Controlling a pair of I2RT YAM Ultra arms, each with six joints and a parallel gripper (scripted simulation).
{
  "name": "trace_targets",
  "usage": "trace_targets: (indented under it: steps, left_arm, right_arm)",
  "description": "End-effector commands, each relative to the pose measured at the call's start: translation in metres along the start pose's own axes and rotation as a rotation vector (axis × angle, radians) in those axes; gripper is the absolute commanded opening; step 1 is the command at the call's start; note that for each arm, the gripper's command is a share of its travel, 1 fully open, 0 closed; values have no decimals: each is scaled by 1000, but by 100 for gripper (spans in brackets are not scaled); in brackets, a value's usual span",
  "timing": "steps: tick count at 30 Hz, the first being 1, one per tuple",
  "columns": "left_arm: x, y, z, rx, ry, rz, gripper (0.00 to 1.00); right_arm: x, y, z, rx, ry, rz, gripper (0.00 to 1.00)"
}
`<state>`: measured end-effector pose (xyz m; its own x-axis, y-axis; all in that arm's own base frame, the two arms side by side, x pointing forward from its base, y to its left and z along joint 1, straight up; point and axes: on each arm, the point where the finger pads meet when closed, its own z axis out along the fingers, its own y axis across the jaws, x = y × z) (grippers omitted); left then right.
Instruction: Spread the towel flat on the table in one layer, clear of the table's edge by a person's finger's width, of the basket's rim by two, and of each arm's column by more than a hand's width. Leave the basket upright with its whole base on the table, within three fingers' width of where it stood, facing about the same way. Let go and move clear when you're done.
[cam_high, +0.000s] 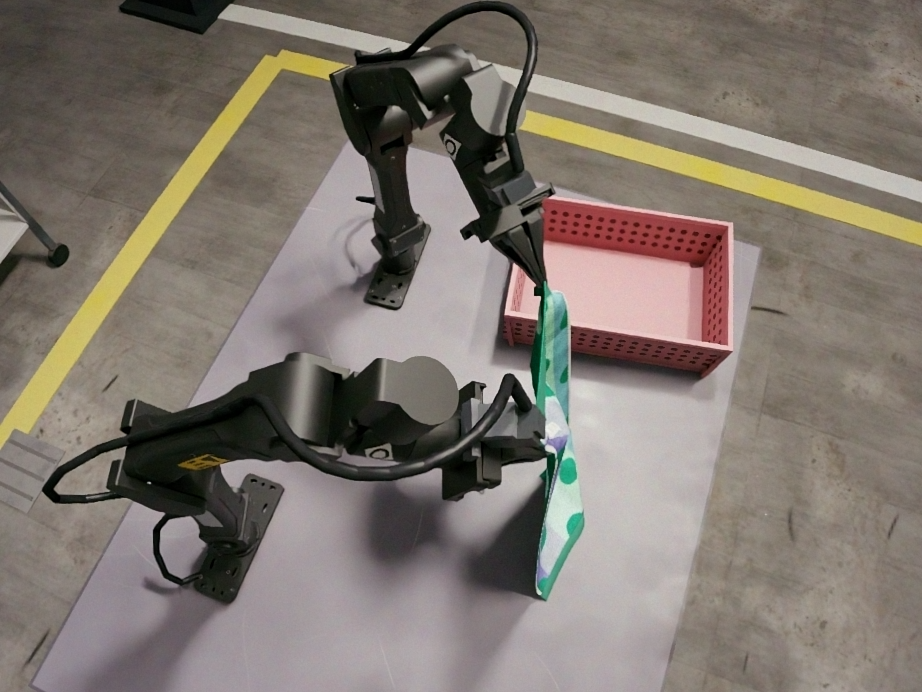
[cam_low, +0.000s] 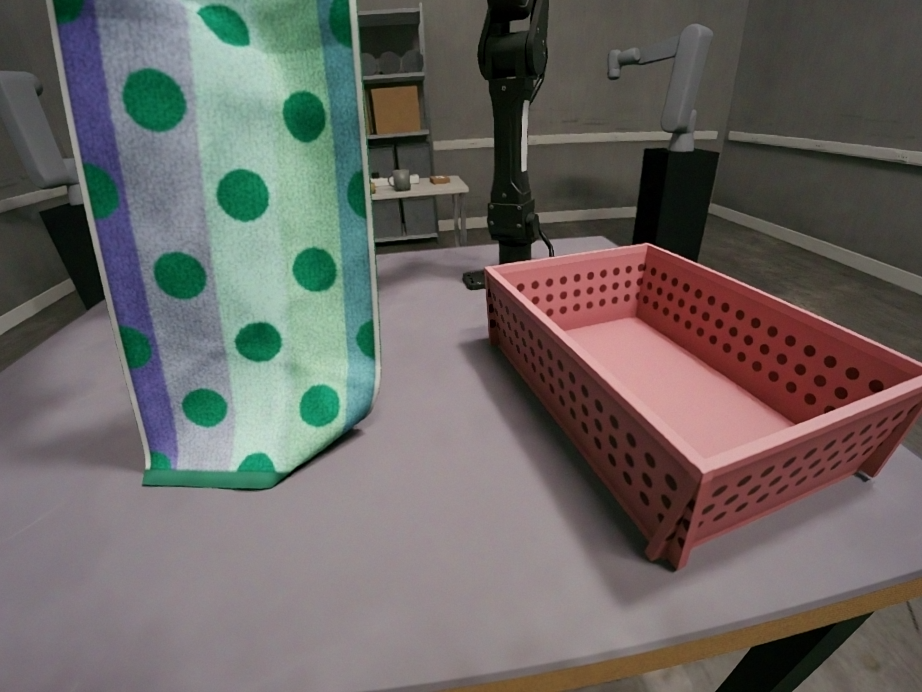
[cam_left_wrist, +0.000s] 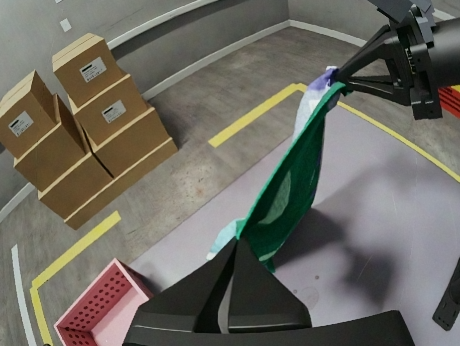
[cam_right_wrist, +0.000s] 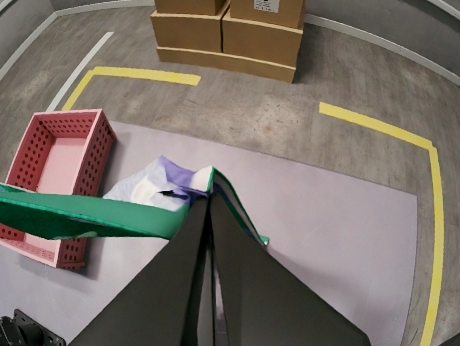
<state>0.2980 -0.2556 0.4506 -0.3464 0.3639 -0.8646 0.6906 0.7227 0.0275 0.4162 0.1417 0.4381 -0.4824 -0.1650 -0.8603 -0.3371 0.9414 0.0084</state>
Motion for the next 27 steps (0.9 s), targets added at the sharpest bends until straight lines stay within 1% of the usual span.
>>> trace_targets:
  steps: [1, 4, 5, 7, 8, 10, 11, 13, 14, 21, 23, 27]
  left_arm:
    - [-28, 19, -5, -59, -90, -43, 0]
    - [-28, 19, -5, -59, -90, -43, 0]
    - [-31, 26, -7, -81, -90, -62, 0]
    - [-31, 26, -7, -81, -90, -62, 0]
    - [-39, 32, -10, -100, -110, -77, 0]
    - [-39, 32, -10, -100, -110, -77, 0]
    - [-45, 37, -12, -114, -125, -87, 0]
    - [-45, 37, -12, -114, -125, -87, 0]
    - [-49, 40, -13, -123, -135, -94, 0]
    - [-50, 41, -14, -126, -138, -96, 0]
    - [-50, 41, -16, -126, -143, -96, 0]
    - [-51, 41, -18, -126, -146, -96, 0]
  right_arm:
    - [-45, 0, -2, 19, -155, 2, 0]
    - [-45, -9, -2, 38, -155, 4, 0]
    - [-57, 1, -2, 19, -192, 0, 0]
    - [-57, -1, -2, 22, -192, 0, 0]
    - [-68, 4, -1, 15, -222, 0, 0]
    - [-68, -1, -1, 24, -222, 2, 0]
    - [-75, 3, -1, 17, -245, 1, 0]
    - [-75, 1, -1, 20, -245, 0, 0]
    - [-80, 4, -1, 14, -259, -1, 0]
    - [-81, 1, -1, 20, -264, 1, 0]
    - [-84, 2, -9, 20, -278, 1, 0]
    - [-84, 2, -9, 20, -278, 1, 0]
